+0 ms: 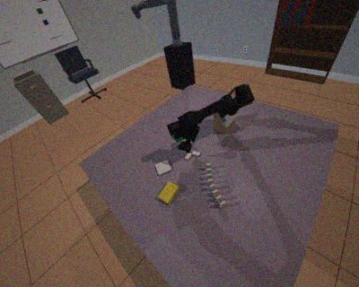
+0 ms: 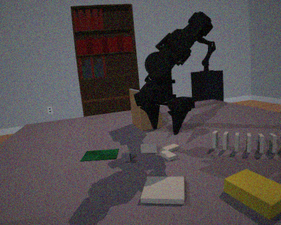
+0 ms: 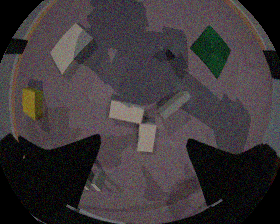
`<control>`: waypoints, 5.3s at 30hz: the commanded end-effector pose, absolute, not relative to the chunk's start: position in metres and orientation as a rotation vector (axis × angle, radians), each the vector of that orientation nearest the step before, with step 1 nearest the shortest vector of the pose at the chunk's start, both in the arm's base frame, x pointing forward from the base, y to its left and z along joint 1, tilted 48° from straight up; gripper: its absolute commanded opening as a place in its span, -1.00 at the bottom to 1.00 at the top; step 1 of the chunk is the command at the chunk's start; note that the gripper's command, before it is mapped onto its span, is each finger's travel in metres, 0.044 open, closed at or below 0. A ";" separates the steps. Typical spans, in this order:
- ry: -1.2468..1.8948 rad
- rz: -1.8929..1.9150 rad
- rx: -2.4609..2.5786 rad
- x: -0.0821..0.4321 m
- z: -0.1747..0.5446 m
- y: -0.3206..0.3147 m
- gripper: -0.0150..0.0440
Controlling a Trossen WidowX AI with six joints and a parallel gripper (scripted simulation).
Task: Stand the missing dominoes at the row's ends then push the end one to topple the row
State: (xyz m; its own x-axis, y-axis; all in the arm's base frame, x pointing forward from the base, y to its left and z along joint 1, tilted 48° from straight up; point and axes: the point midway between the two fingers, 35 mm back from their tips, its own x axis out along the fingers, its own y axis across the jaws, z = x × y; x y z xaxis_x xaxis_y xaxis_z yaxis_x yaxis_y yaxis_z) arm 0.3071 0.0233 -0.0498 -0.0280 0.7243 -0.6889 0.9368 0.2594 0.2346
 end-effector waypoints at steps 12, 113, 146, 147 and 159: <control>1.829 -0.368 1.524 0.297 -0.085 0.069 1.00; 1.245 0.612 0.220 0.314 0.151 0.154 -0.13; 0.639 0.338 0.197 0.336 0.134 0.192 -0.13; 0.620 0.331 0.206 0.335 0.135 0.192 -0.13; 0.386 0.267 0.353 0.320 0.151 0.194 -0.13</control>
State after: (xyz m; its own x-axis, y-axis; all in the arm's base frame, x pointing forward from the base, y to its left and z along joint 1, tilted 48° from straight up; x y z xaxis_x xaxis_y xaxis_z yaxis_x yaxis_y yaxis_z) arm 0.3248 0.1963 0.1461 0.8618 0.3368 -0.3793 -0.2044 0.9149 0.3481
